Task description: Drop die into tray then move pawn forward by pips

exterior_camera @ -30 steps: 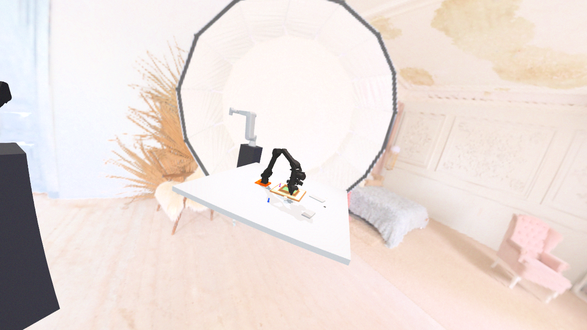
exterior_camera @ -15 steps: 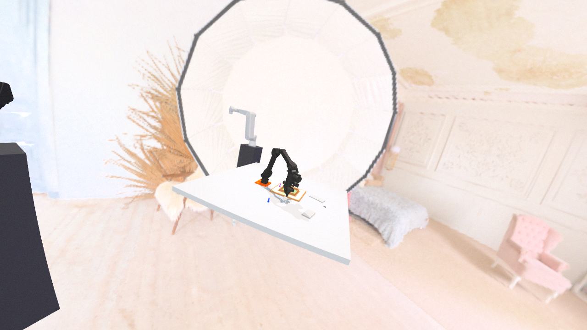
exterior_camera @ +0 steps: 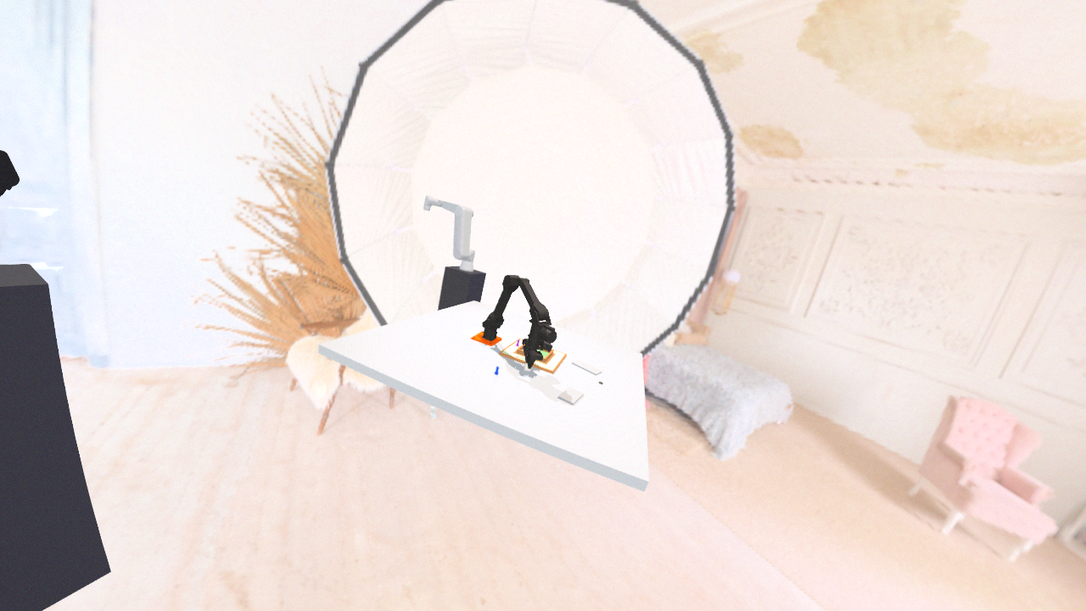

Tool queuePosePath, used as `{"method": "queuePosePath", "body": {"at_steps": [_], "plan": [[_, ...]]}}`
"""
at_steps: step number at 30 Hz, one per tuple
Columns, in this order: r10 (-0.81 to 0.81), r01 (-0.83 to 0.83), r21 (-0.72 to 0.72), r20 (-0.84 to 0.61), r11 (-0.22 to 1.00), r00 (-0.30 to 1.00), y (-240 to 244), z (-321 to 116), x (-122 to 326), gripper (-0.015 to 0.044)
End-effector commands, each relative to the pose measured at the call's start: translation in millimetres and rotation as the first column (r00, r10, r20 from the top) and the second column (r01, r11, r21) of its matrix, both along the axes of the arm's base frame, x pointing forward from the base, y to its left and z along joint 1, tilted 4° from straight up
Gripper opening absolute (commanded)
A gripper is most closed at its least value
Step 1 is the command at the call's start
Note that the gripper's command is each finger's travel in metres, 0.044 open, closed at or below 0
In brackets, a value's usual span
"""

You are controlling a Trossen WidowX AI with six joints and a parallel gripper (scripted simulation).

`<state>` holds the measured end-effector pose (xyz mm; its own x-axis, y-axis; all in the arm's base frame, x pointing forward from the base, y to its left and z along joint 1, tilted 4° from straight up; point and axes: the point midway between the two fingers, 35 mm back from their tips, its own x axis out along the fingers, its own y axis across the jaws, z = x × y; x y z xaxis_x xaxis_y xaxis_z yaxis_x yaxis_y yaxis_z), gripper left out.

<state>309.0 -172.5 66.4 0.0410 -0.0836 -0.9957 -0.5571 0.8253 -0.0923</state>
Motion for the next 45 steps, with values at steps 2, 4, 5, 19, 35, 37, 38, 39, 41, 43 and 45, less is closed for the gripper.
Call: {"method": "queuePosePath", "body": {"at_steps": [2,4,5,19,35,37,38,39,41,43,45], "plan": [[0.005,-0.005,0.002,-0.003,1.000,1.000,-0.3,-9.0,-0.3,0.0275],[0.005,-0.005,0.002,-0.003,1.000,1.000,-0.3,-10.0,-0.3,0.0275],[0.005,-0.005,0.002,-0.003,1.000,1.000,-0.3,-10.0,-0.3,0.0249],[0.005,-0.005,0.002,-0.003,1.000,1.000,-0.4,-7.0,0.6,0.0000],[0.005,-0.005,0.002,-0.001,1.000,1.000,2.6,67.8,10.7,0.0000],[0.005,-0.005,0.002,-0.001,1.000,1.000,3.8,77.4,10.5,0.0000],[0.005,-0.005,0.002,-0.001,1.000,1.000,4.4,82.1,10.3,0.0000],[0.005,-0.005,0.002,-0.001,1.000,1.000,5.0,86.9,10.1,0.0000],[0.005,-0.005,0.002,-0.001,1.000,1.000,6.4,96.4,9.3,0.0000],[0.005,-0.005,0.002,-0.001,1.000,1.000,8.0,105.9,8.2,0.0000],[0.005,-0.005,0.002,-0.001,1.000,1.000,9.1,112.1,7.4,0.0000]]}}
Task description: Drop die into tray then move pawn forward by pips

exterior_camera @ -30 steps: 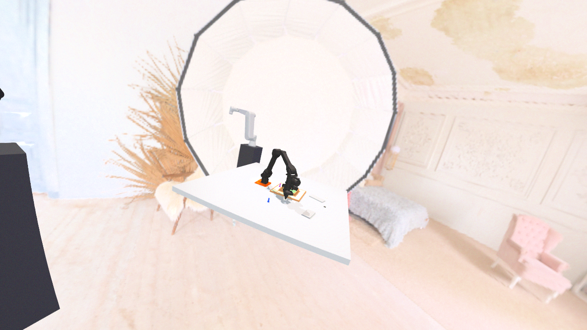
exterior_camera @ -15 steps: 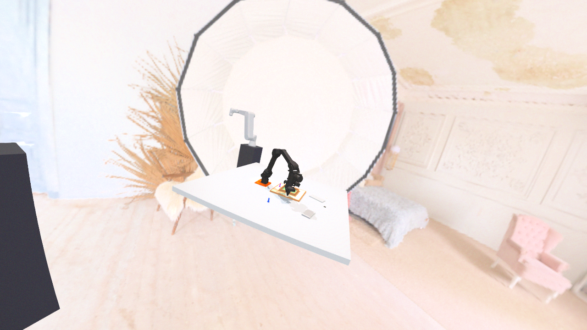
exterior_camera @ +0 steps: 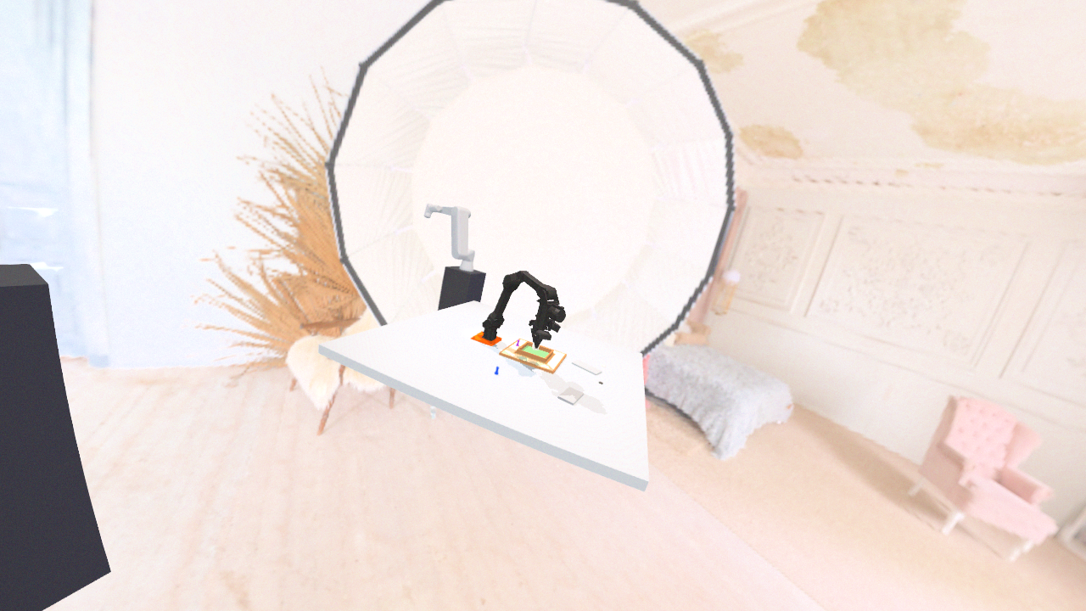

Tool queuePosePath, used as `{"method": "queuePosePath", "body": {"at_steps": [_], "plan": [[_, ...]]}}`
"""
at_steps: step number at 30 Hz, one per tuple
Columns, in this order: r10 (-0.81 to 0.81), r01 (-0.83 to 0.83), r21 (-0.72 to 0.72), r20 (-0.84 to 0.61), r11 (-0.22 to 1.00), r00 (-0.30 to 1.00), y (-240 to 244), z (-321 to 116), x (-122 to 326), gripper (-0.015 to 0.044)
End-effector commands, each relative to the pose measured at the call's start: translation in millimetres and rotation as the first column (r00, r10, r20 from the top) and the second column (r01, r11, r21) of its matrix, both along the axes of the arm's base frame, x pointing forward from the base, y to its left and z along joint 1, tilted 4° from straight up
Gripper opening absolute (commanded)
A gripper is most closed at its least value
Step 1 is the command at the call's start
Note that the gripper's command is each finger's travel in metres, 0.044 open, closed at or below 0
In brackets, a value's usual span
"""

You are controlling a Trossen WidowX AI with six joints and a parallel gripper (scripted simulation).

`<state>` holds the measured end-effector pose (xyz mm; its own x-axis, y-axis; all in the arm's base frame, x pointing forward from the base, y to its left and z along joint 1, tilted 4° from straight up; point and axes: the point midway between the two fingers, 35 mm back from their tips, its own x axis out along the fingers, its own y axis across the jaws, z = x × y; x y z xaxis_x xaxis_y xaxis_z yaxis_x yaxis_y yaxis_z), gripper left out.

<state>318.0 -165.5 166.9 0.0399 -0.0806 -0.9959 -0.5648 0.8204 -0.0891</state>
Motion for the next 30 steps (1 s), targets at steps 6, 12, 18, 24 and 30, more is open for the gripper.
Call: {"method": "queuePosePath", "body": {"at_steps": [6,12,18,24,30], "plan": [[-0.045,0.045,0.004,0.004,0.999,0.999,18.2,8.8,-0.1,0.0000],[-0.143,0.143,0.014,0.010,0.990,0.990,56.0,-0.5,0.1,0.0000],[-0.240,0.240,0.023,0.015,0.971,0.971,92.3,-10.5,-4.7,0.0000],[-0.334,0.334,0.032,0.018,0.942,0.942,126.5,-21.2,-14.2,0.0000],[-0.426,0.425,0.040,0.020,0.904,0.905,157.9,-32.7,-27.8,0.0000]]}}
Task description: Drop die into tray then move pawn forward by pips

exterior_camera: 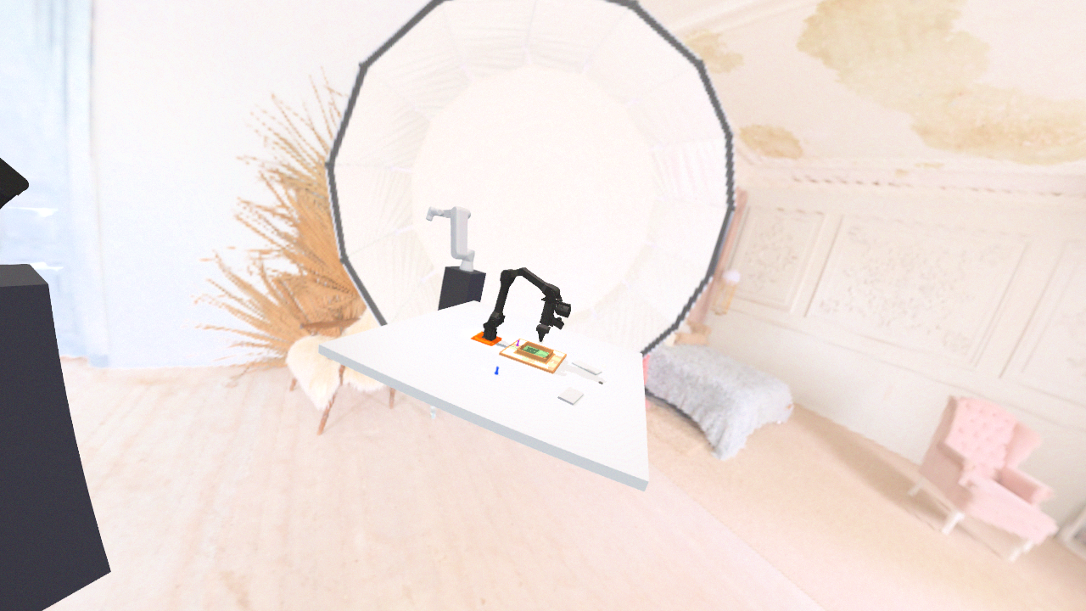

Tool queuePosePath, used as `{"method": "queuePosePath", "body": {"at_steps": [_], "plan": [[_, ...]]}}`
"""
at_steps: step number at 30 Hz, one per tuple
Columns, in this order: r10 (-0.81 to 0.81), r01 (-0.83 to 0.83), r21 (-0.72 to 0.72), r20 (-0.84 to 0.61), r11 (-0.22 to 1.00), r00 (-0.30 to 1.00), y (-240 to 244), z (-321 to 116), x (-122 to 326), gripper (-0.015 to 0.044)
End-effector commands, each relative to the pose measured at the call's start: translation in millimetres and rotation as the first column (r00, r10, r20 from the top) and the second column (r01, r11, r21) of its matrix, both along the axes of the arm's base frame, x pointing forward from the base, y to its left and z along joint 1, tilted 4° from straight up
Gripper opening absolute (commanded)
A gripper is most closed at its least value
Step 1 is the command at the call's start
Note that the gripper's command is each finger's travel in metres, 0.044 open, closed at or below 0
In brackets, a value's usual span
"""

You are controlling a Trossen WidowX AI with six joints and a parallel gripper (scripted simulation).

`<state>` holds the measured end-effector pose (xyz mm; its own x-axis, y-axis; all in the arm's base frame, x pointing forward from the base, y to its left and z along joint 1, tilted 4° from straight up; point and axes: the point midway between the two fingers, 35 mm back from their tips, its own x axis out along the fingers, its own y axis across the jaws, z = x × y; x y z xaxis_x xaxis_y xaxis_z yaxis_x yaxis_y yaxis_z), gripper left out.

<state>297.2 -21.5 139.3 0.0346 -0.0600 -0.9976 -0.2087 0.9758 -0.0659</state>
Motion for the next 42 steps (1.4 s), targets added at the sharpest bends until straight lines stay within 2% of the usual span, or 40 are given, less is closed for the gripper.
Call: {"method": "queuePosePath", "body": {"at_steps": [1,7,12,23,34,37,42], "plan": [[-0.066,0.066,0.000,0.006,0.998,0.998,18.8,-7.1,-9.7,0.0000],[-0.153,0.153,0.005,0.010,0.988,0.988,43.4,-17.9,-25.4,0.0000],[-0.154,0.154,0.010,0.032,0.988,0.988,44.1,-18.8,-25.6,0.0000],[-0.131,0.108,0.081,0.380,0.991,0.916,44.1,-23.5,-20.7,0.0000],[-0.125,0.049,0.130,0.685,0.990,0.718,44.7,-24.8,-19.3,0.0000],[-0.127,0.036,0.138,0.738,0.990,0.662,44.7,-24.6,-19.9,0.0000],[-0.127,0.035,0.138,0.742,0.990,0.659,44.9,-14.4,-27.9,0.0000]]}}
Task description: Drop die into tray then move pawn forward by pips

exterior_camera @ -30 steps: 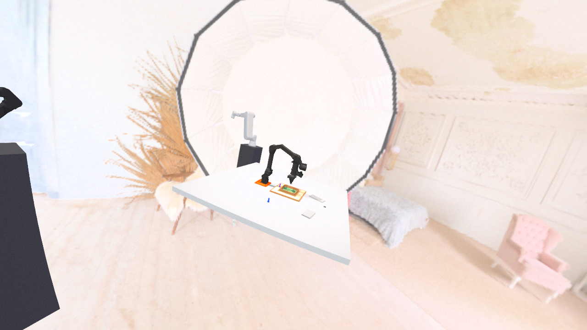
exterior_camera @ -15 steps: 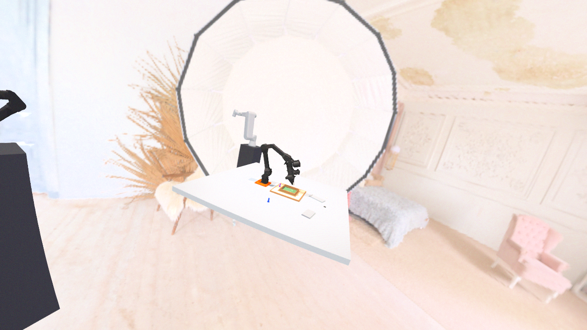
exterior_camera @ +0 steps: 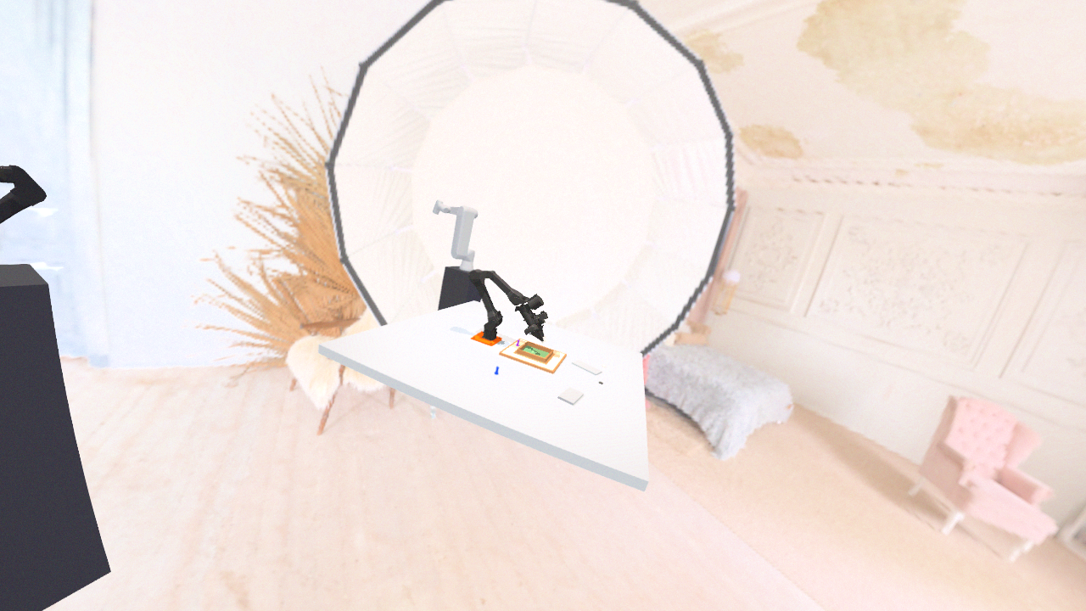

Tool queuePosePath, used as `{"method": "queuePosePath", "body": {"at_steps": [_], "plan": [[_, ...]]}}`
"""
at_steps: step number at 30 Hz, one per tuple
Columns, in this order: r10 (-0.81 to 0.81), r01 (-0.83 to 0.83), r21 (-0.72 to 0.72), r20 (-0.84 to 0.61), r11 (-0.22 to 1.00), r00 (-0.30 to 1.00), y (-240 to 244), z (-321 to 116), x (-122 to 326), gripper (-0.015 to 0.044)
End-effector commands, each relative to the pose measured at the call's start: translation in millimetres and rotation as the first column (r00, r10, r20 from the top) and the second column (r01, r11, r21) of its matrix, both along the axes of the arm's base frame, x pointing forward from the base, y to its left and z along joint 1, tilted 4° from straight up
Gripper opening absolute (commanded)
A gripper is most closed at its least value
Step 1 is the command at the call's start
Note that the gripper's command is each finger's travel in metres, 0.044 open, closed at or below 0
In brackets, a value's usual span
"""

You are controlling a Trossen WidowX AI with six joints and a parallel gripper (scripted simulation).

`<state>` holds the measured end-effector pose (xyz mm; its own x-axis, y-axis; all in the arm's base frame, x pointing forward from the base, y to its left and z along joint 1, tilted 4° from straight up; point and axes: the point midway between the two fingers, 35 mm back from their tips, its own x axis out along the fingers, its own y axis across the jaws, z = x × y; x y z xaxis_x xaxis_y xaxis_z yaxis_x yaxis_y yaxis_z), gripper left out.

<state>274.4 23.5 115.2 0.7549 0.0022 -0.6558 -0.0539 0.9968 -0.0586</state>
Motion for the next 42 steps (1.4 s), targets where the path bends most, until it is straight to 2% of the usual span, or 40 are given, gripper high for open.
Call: {"method": "queuePosePath", "body": {"at_steps": [1,5,23,32,36,39,40,42], "plan": [[0.001,-0.001,-0.003,0.024,1.000,1.000,-0.1,16.1,-10.9,0.0000],[0.001,-0.001,-0.003,0.022,1.000,1.000,-0.7,31.2,-27.1,0.0000],[0.007,-0.007,-0.005,0.020,1.000,1.000,-0.2,28.4,-27.4,0.0000],[0.007,-0.007,-0.005,0.020,1.000,1.000,-0.1,30.1,-27.3,0.0236],[0.002,-0.002,-0.003,0.022,1.000,1.000,2.0,61.9,-27.9,0.0341],[0.001,-0.001,-0.003,0.022,1.000,1.000,2.3,68.4,-28.4,0.0420],[0.001,-0.001,-0.003,0.022,1.000,1.000,2.3,68.4,-28.4,0.0440],[0.000,0.000,-0.006,-0.013,1.000,1.000,2.3,66.7,-27.1,0.0440]]}}
